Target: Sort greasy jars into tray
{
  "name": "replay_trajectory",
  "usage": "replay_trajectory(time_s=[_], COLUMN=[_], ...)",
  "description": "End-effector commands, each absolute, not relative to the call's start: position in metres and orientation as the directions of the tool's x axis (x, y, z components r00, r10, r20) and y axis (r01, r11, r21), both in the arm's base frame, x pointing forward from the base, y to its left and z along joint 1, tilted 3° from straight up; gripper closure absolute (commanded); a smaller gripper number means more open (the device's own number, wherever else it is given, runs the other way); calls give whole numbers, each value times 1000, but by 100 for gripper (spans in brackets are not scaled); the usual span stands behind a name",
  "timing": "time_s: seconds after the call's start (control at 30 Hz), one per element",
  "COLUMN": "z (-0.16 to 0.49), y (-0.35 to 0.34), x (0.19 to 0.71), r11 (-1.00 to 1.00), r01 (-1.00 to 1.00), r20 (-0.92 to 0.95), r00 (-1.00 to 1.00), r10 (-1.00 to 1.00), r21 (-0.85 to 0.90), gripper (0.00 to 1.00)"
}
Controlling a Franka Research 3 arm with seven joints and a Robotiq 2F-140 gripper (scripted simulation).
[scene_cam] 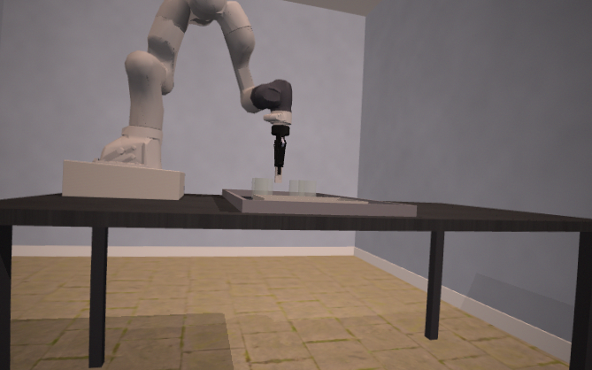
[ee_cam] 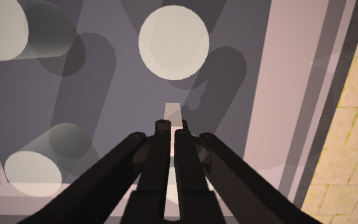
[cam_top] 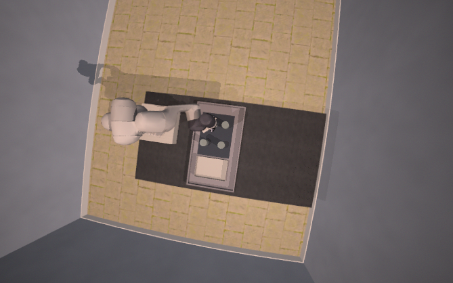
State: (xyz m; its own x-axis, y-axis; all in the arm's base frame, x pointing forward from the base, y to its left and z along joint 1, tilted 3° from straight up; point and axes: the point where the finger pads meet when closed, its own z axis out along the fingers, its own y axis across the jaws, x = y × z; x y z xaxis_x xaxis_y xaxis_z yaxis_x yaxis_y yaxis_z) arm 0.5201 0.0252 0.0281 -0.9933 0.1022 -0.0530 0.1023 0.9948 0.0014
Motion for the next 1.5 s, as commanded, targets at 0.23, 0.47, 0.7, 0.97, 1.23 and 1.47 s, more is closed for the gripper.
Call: replay_trajectory(time_s=[0.23, 0.47, 0.7, 0.97, 1.23, 1.47], z=[27, 27, 27, 27, 73, 103], y=[25, 25, 25, 25, 25, 12], x=[519, 519, 519, 519, 517, 506], r11=[994, 994, 994, 994, 994, 994], r01=[106, 106, 106, 106, 106, 106], r20=[-49, -49, -49, -49, -49, -49], r00=[-993, -993, -993, -993, -993, -993], r10=[106, 106, 106, 106, 106, 106], r21=[-1, -1, -1, -1, -1, -1], gripper=[0, 0, 0, 0, 0, 0])
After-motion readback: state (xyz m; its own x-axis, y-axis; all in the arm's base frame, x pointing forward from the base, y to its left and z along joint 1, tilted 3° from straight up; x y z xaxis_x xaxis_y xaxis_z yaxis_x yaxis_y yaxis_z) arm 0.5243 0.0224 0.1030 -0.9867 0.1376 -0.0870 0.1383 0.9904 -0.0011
